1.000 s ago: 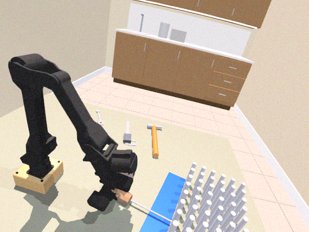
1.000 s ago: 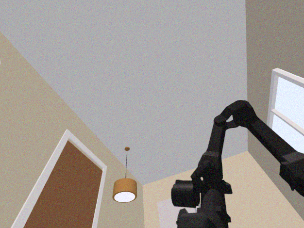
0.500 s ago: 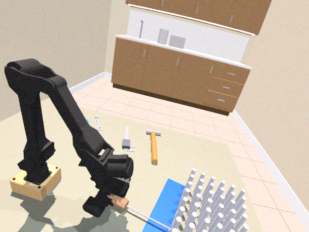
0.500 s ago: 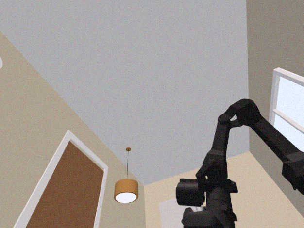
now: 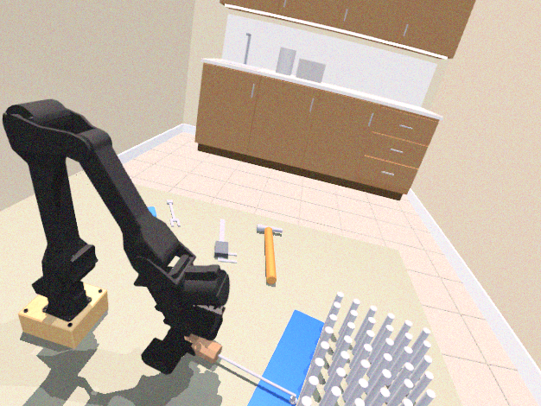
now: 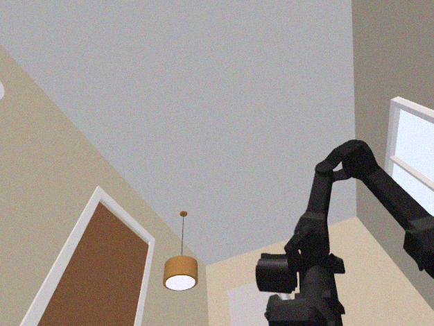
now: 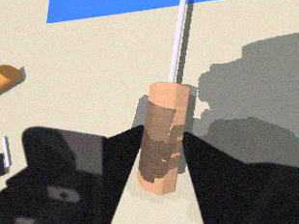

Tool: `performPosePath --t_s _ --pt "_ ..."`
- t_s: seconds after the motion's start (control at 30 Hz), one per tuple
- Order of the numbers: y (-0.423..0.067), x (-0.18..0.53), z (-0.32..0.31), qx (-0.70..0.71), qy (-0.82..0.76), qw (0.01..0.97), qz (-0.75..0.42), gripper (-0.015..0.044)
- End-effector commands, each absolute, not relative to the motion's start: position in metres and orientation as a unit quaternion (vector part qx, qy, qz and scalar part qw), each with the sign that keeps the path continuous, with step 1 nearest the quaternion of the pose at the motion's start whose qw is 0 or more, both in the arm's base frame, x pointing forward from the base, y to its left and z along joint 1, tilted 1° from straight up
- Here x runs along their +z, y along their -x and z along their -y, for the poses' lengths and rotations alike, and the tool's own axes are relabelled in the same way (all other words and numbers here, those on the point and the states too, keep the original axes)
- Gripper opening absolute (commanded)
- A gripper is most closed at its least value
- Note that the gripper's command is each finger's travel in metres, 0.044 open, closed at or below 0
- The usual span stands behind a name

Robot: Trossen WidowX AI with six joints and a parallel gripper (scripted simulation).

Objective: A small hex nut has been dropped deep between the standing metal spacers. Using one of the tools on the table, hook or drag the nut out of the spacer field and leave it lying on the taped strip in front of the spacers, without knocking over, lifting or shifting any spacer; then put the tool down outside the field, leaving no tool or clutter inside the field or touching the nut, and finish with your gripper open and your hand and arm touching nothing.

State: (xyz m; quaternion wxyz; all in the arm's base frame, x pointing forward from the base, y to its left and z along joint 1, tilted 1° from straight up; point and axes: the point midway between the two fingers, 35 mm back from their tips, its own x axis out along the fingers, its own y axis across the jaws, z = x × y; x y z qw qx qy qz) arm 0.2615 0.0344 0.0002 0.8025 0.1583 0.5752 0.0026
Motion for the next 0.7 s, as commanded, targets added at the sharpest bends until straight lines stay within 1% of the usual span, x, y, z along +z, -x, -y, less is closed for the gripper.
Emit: performPosePath --t_s 0.0,0.67 --pt "-0.259 0.001 -0.035 0.001 -0.160 0.803 -0.574 0.0000" --pt "-0.260 0.012 -0.035 0.001 -0.160 0.803 -0.574 0.0000"
